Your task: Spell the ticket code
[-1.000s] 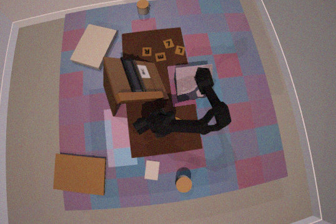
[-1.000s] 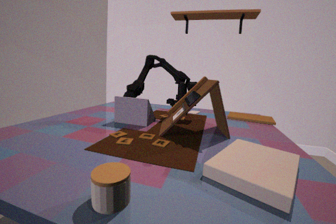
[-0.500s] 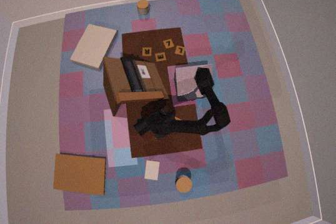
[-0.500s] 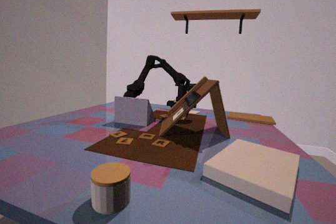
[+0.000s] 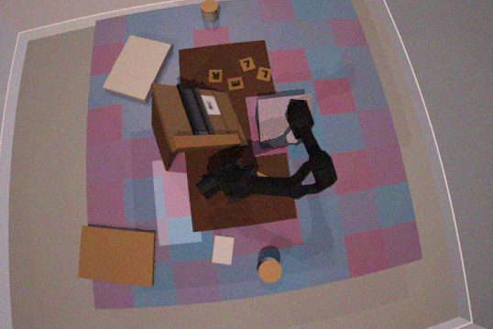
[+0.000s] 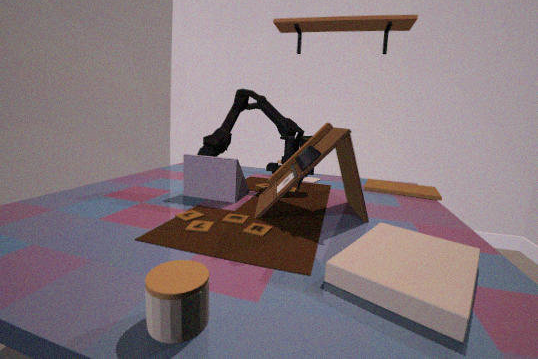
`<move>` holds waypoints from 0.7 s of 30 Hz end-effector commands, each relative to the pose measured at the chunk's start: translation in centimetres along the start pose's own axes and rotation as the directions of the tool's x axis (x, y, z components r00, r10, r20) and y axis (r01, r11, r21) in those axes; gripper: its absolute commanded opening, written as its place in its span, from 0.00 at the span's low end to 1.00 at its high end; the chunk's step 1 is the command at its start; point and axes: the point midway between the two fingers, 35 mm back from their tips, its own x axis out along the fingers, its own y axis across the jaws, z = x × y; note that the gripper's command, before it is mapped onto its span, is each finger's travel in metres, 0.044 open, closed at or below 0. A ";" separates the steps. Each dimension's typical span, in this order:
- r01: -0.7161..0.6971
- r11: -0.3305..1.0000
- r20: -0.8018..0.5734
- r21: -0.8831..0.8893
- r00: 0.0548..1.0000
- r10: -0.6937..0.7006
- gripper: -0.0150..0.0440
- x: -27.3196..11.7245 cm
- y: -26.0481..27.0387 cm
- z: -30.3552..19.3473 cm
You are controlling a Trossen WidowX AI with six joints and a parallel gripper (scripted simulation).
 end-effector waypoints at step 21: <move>0.001 1.000 -0.005 0.005 1.000 -0.001 0.64 0.1 0.0 -0.1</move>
